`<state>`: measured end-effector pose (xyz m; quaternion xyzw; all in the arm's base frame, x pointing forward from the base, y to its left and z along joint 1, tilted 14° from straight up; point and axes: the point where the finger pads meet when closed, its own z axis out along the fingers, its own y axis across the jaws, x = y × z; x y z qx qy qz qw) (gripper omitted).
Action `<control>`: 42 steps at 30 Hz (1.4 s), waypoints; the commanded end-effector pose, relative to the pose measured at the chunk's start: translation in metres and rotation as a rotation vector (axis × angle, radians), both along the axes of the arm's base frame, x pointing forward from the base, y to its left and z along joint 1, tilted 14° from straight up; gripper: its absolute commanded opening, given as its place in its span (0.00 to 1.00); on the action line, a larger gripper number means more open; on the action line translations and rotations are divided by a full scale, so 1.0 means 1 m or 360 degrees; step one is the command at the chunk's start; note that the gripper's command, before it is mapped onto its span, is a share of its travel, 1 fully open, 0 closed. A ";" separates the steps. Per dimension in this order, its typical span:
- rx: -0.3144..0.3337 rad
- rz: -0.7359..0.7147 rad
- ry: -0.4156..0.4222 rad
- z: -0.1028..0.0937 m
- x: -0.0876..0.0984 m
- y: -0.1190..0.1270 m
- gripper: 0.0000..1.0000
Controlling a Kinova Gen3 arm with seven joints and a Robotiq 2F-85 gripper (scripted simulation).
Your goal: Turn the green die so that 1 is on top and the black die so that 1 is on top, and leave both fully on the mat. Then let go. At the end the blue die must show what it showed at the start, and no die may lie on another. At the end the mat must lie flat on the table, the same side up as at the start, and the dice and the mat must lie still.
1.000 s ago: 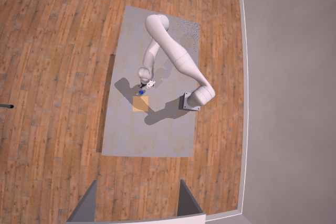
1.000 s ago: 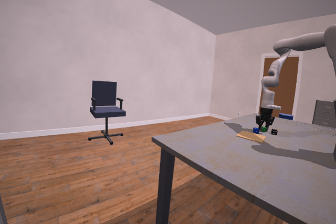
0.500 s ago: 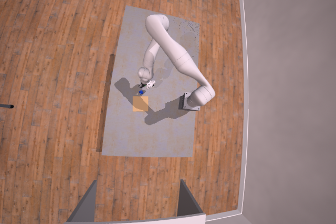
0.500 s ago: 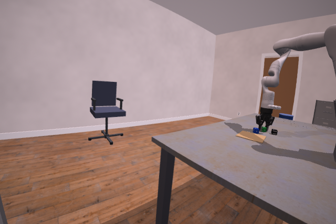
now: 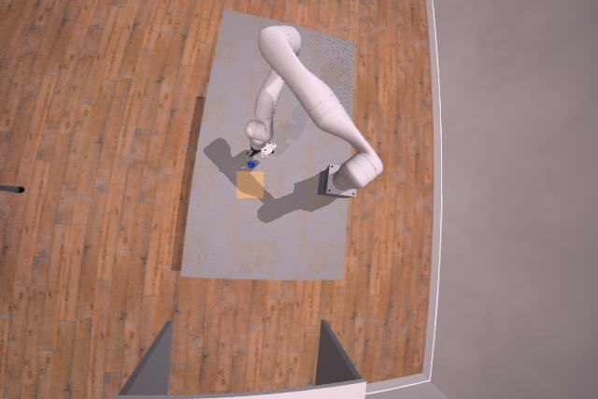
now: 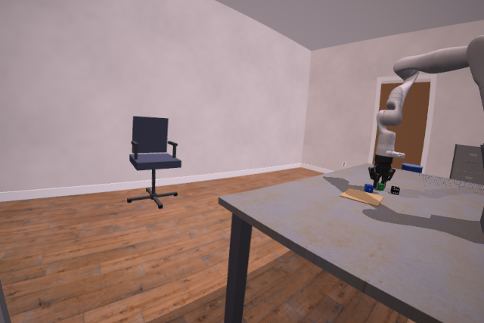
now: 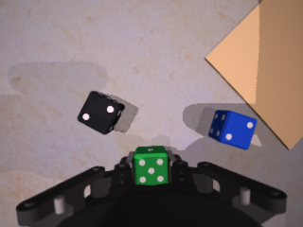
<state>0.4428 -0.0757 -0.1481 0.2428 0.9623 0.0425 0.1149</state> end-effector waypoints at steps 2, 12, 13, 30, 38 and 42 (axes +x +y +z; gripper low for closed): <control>-0.0001 0.0000 -0.0002 0.000 0.000 0.000 0.26; -0.0001 0.0000 -0.0002 0.000 0.000 0.000 0.26; -0.0001 0.0000 -0.0002 0.000 0.000 0.000 0.26; -0.0001 0.0000 -0.0002 0.000 0.000 0.000 0.26; -0.0001 0.0000 -0.0002 0.012 -0.003 -0.001 0.26; -0.0001 0.0000 -0.0002 0.034 -0.008 -0.001 0.26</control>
